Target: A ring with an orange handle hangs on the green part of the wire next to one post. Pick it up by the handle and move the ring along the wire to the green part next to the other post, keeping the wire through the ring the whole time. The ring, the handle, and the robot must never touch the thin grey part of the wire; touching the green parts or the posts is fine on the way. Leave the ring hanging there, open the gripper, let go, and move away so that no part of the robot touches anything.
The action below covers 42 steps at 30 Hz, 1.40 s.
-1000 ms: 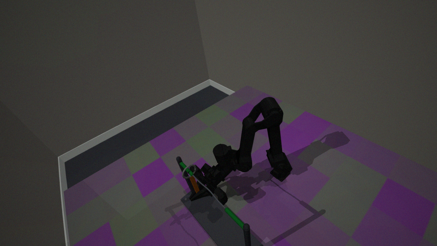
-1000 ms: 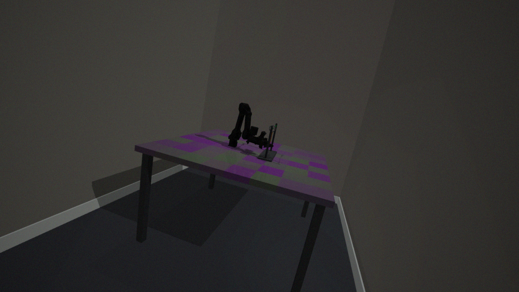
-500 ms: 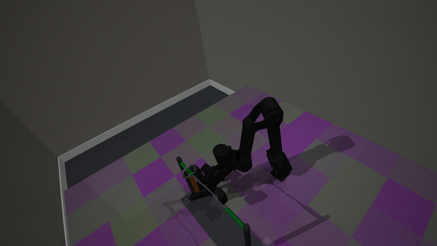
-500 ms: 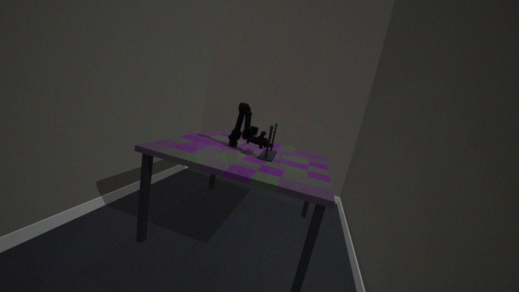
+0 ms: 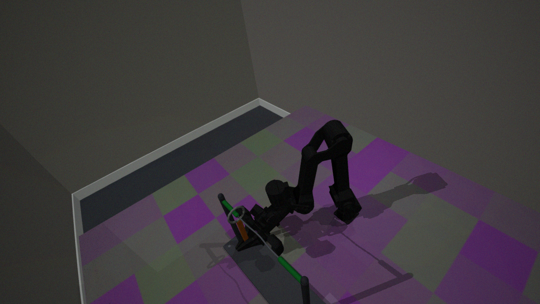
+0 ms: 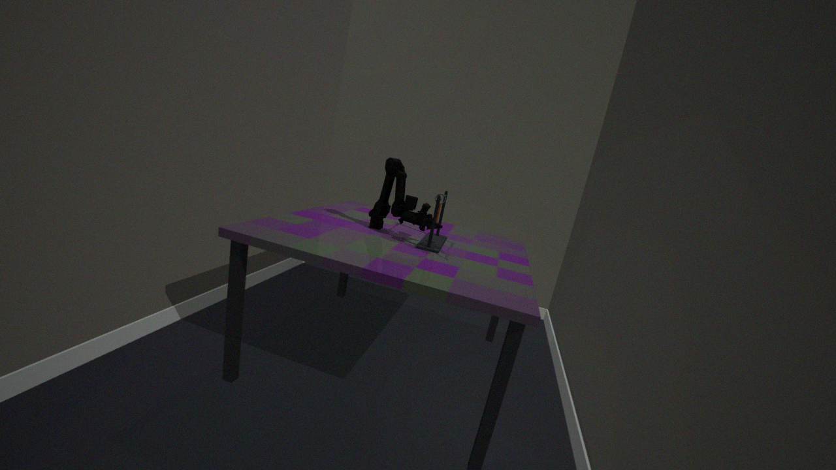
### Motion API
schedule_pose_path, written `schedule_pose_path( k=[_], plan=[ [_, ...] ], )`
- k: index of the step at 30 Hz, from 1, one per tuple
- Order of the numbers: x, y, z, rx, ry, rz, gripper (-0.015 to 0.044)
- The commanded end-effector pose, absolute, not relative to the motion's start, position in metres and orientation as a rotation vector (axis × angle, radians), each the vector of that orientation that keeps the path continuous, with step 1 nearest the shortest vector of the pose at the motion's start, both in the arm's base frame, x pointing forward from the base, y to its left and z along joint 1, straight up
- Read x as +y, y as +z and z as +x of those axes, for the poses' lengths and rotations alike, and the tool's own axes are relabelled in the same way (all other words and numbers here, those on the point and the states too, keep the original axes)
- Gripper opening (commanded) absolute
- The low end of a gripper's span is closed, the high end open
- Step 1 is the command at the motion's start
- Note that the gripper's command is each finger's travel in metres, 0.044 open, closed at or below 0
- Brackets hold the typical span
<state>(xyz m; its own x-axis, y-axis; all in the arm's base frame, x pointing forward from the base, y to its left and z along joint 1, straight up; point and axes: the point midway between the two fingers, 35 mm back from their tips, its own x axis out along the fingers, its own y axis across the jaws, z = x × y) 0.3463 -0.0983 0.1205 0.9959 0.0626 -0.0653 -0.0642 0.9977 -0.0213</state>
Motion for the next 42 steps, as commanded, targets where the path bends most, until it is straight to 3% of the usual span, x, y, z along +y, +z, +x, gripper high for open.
schedule_pose_path(
  k=[1, 42],
  plan=[
    [-0.094, 0.119, 0.345, 0.069, 0.059, -0.015, -0.0150],
    [-0.068, 0.119, 0.344, 0.063, 0.139, -0.131, -0.0150]
  ],
)
